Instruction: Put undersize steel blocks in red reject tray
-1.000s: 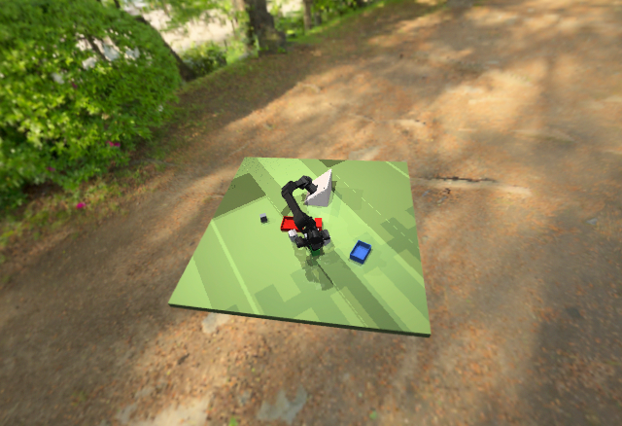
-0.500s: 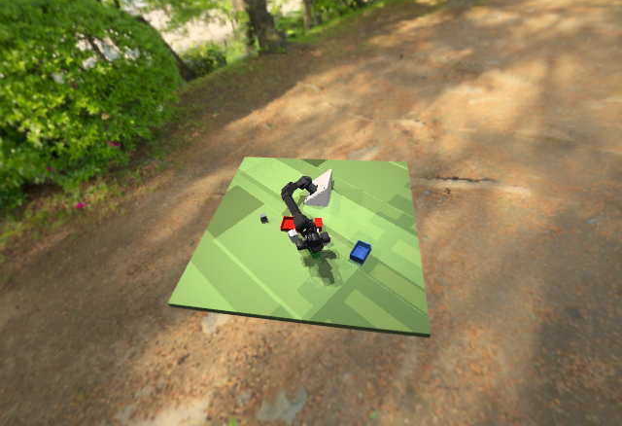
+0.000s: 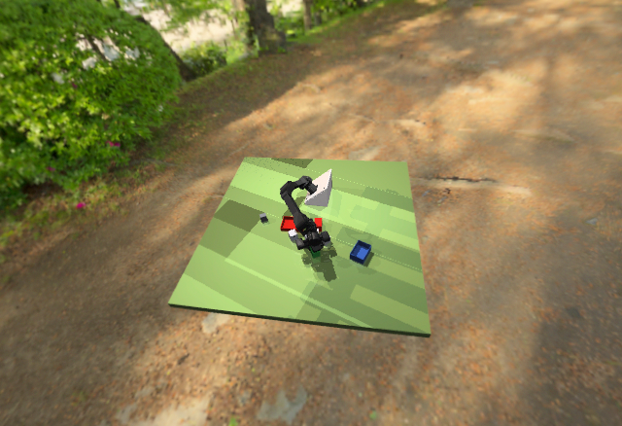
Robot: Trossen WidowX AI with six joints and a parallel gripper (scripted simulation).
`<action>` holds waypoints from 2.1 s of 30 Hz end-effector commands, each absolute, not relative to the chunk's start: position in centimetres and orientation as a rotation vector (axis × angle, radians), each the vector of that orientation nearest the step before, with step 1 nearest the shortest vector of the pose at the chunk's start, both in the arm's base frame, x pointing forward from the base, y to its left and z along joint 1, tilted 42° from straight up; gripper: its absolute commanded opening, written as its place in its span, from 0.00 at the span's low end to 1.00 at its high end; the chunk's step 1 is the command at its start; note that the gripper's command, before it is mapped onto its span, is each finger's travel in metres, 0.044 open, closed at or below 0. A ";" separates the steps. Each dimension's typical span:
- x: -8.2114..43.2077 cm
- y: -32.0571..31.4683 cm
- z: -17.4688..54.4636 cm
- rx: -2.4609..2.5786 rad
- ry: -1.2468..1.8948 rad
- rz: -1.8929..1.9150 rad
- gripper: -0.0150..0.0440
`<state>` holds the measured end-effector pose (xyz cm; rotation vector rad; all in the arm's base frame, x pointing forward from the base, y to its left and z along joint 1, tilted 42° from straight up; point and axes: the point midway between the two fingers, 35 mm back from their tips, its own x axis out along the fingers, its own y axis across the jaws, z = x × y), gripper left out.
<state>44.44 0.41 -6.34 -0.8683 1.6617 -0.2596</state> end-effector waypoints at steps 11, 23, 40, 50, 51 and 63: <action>44.2 0.2 -5.9 -0.875 1.648 -0.258 0.25; 44.4 0.4 -5.8 -0.874 1.648 -0.258 0.25; 44.6 0.6 -5.8 -0.874 1.648 -0.258 0.25; 44.1 0.4 -5.9 -0.874 1.648 -0.258 0.25; 44.1 0.4 -5.9 -0.874 1.648 -0.258 0.25; 44.4 0.5 -5.8 -0.874 1.648 -0.258 0.25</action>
